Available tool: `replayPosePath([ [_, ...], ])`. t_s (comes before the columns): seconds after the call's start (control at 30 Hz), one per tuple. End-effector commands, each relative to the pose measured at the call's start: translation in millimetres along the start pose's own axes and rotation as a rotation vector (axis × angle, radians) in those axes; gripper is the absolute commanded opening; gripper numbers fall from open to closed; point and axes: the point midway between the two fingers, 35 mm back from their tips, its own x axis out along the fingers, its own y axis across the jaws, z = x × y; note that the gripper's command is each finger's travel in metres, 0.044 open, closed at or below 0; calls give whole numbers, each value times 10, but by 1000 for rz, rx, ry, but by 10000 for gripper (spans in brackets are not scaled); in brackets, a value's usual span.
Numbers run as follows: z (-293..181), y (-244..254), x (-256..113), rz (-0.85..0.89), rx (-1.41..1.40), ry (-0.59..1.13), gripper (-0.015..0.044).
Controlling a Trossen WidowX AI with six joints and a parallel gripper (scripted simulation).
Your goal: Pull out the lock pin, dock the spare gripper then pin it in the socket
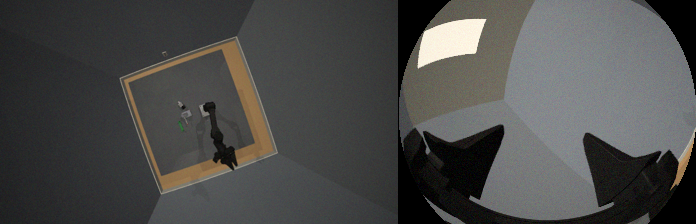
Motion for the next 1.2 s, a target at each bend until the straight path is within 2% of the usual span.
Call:
replayPosePath([
  [0.0,13,-23,-3,-8,-9,-3,374],
  [0.1,205,-351,-74,-129,-133,-42,300],
  [0.33,806,-1264,-533,-519,-485,-84,300],
  [0.6,1418,-2071,-1457,-989,-804,25,300],
  [0.87,1790,-2540,-2647,-1421,-981,322,300],
  [1.17,1808,-2663,-4014,-1728,-960,861,300],
])
